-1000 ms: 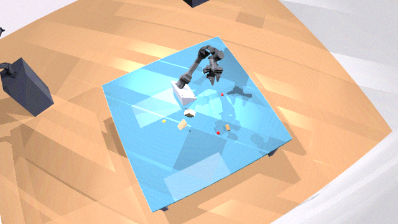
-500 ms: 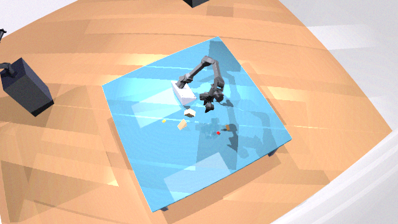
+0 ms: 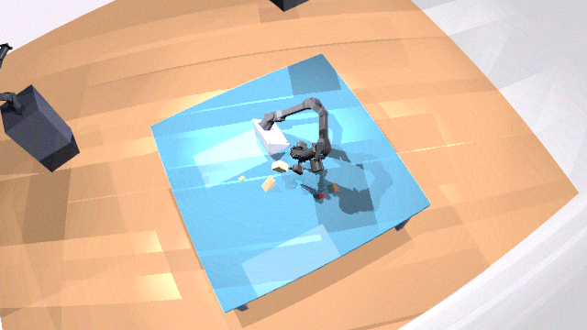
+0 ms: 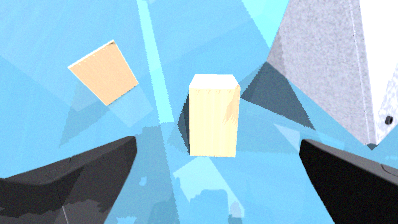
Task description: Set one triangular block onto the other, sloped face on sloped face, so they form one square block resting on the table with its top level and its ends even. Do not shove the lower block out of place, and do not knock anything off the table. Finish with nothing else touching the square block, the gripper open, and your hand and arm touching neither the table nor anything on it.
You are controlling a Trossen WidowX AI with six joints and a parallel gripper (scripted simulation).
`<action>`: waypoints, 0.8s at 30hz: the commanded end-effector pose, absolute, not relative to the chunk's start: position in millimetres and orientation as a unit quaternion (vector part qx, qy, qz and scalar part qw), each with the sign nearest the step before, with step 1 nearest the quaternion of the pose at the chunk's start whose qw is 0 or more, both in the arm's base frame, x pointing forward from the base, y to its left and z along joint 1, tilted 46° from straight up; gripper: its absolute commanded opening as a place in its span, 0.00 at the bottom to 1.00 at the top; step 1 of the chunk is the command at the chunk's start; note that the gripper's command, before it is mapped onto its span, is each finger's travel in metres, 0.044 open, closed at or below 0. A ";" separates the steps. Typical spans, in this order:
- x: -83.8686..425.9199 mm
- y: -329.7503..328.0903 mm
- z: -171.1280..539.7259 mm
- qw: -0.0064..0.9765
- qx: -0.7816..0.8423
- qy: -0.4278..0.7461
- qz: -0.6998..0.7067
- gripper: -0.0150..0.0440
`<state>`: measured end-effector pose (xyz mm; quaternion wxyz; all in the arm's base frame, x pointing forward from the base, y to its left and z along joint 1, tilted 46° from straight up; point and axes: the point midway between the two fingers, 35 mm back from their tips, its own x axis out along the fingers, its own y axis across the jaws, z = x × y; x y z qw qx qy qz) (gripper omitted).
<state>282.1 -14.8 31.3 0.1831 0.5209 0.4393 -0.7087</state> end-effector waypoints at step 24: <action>246.5 7.7 -56.3 0.180 0.512 0.438 -0.717 1.00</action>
